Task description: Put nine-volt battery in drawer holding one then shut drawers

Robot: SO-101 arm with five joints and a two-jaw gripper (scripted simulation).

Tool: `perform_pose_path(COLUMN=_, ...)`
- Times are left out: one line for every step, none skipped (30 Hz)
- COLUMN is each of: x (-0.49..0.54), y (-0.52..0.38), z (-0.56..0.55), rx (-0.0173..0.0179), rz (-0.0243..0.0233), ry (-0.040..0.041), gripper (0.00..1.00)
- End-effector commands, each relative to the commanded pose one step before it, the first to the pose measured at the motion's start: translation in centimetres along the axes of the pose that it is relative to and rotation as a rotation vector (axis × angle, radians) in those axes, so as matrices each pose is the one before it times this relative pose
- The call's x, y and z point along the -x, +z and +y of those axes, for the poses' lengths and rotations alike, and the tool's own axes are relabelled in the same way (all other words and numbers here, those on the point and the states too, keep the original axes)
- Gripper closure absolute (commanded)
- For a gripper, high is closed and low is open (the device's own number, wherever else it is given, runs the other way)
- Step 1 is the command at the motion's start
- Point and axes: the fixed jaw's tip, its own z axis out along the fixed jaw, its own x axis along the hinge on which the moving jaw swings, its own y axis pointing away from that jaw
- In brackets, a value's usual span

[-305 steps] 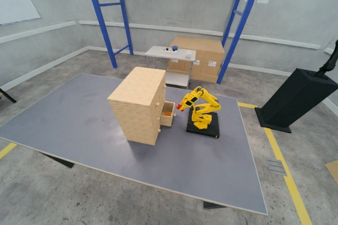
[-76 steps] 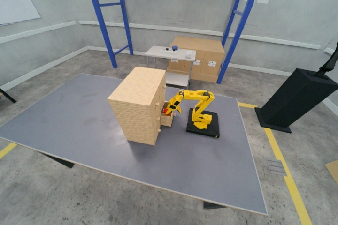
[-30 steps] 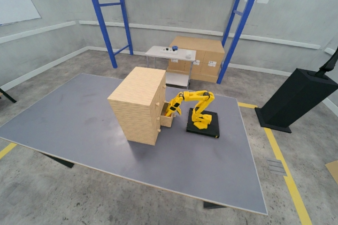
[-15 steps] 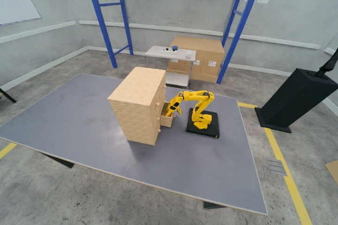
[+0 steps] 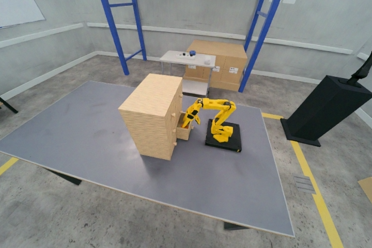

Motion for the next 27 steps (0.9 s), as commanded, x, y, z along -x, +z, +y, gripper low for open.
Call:
perform_pose_path(x=-0.819, y=-1.2551, z=-0.376, rx=-0.00924, rz=0.01947, ry=0.00836, gripper=0.66)
perform_pose_path(x=-0.099, y=-0.2307, z=-0.005, rx=-0.00004, rz=-0.00007, ry=0.0036, gripper=0.66)
perform_pose_path(x=-0.038, y=-0.0929, z=-0.002, rx=-0.00002, rz=-0.00002, ry=0.00144, gripper=0.66)
perform_pose_path(x=0.0, y=0.0, z=0.0, rx=0.0, rz=0.0, ry=0.0, gripper=0.66)
perform_pose_path(x=0.0, y=0.0, z=0.0, rx=0.0, rz=0.0, ry=0.0, gripper=0.66)
perform_pose_path(x=0.0, y=0.0001, z=0.0, rx=0.0, rz=-0.00001, ry=0.0, gripper=0.66)
perform_pose_path(x=0.0, y=-0.0001, z=0.0, rx=0.0, rz=0.00001, ry=0.0, gripper=0.66)
perform_pose_path(x=0.0, y=0.0001, z=0.0, rx=0.0, rz=-0.00001, ry=0.0, gripper=0.66)
perform_pose_path(x=0.0, y=-0.0001, z=0.0, rx=0.0, rz=0.00001, ry=0.0, gripper=0.66)
perform_pose_path(x=0.0, y=0.0001, z=0.0, rx=0.0, rz=-0.00001, ry=0.0, gripper=0.66)
perform_pose_path(x=0.0, y=-0.0001, z=0.0, rx=0.0, rz=0.00001, ry=0.0, gripper=0.66)
perform_pose_path(x=0.0, y=0.0001, z=0.0, rx=0.0, rz=-0.00001, ry=0.0, gripper=0.66)
perform_pose_path(x=0.0, y=-0.0001, z=0.0, rx=0.0, rz=0.00001, ry=0.0, gripper=0.66)
perform_pose_path(x=0.0, y=0.0001, z=0.0, rx=0.0, rz=-0.00001, ry=0.0, gripper=0.66)
perform_pose_path(x=0.0, y=-0.0001, z=0.0, rx=0.0, rz=0.00001, ry=0.0, gripper=0.66)
perform_pose_path(x=0.0, y=0.0001, z=0.0, rx=0.0, rz=-0.00001, ry=0.0, gripper=0.66)
perform_pose_path(x=0.0, y=-0.0001, z=0.0, rx=0.0, rz=0.00001, ry=0.0, gripper=0.66)
perform_pose_path(x=0.0, y=0.0001, z=0.0, rx=0.0, rz=-0.00001, ry=0.0, gripper=0.66)
perform_pose_path(x=0.0, y=-0.0001, z=0.0, rx=0.0, rz=0.00001, ry=0.0, gripper=0.66)
perform_pose_path(x=0.0, y=0.0001, z=0.0, rx=0.0, rz=-0.00001, ry=0.0, gripper=0.66)
perform_pose_path(x=0.0, y=0.0, z=0.0, rx=0.0, rz=0.0, ry=0.0, gripper=0.66)
perform_pose_path(x=0.0, y=0.0, z=0.0, rx=0.0, rz=0.0, ry=0.0, gripper=0.66)
perform_pose_path(x=0.169, y=-0.2096, z=0.011, rx=0.00012, rz=-0.00003, ry=0.00078, gripper=0.66)
perform_pose_path(x=0.172, y=-0.2055, z=0.011, rx=0.00012, rz=-0.00004, ry=0.00078, gripper=0.66)
perform_pose_path(x=0.175, y=-0.2016, z=0.011, rx=0.00012, rz=-0.00003, ry=0.00078, gripper=0.66)
perform_pose_path(x=0.178, y=-0.1974, z=0.011, rx=0.00012, rz=-0.00004, ry=0.00078, gripper=0.66)
perform_pose_path(x=0.18, y=-0.1934, z=0.011, rx=0.00012, rz=-0.00003, ry=0.00078, gripper=0.66)
